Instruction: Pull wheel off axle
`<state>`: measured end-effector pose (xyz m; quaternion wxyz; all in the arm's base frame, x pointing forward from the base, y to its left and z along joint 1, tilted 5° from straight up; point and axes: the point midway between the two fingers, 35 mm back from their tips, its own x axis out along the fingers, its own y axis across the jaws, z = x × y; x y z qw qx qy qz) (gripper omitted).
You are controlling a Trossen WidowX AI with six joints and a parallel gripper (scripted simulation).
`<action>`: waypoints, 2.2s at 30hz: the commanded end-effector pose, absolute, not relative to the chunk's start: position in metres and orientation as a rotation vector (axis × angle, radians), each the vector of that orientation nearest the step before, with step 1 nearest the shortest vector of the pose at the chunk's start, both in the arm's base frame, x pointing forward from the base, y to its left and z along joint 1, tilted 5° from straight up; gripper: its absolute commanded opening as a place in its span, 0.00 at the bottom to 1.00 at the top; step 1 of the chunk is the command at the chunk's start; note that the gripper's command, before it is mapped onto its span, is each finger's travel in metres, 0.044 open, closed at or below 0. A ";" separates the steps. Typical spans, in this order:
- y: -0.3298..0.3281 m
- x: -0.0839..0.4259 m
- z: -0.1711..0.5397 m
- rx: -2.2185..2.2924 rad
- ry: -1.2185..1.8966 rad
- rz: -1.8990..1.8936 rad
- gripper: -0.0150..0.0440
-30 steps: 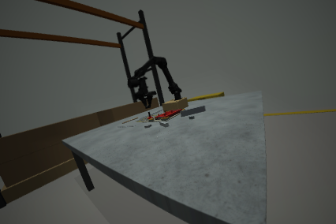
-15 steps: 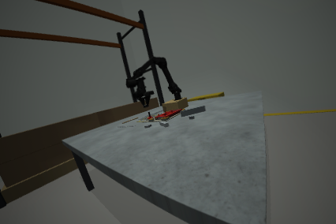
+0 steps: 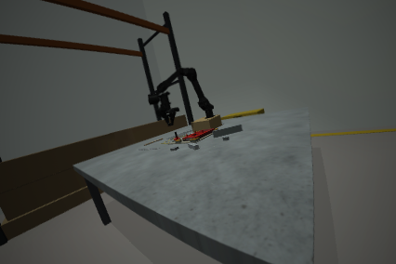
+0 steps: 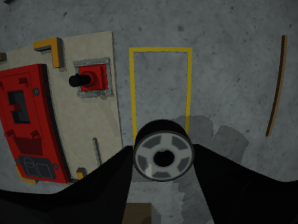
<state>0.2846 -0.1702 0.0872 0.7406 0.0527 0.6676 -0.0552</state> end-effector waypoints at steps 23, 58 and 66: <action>-0.179 0.283 0.010 0.116 1.467 -0.114 0.25; -0.170 0.264 0.048 0.116 1.468 -0.118 0.94; -0.140 0.214 0.076 0.117 1.472 -0.114 1.00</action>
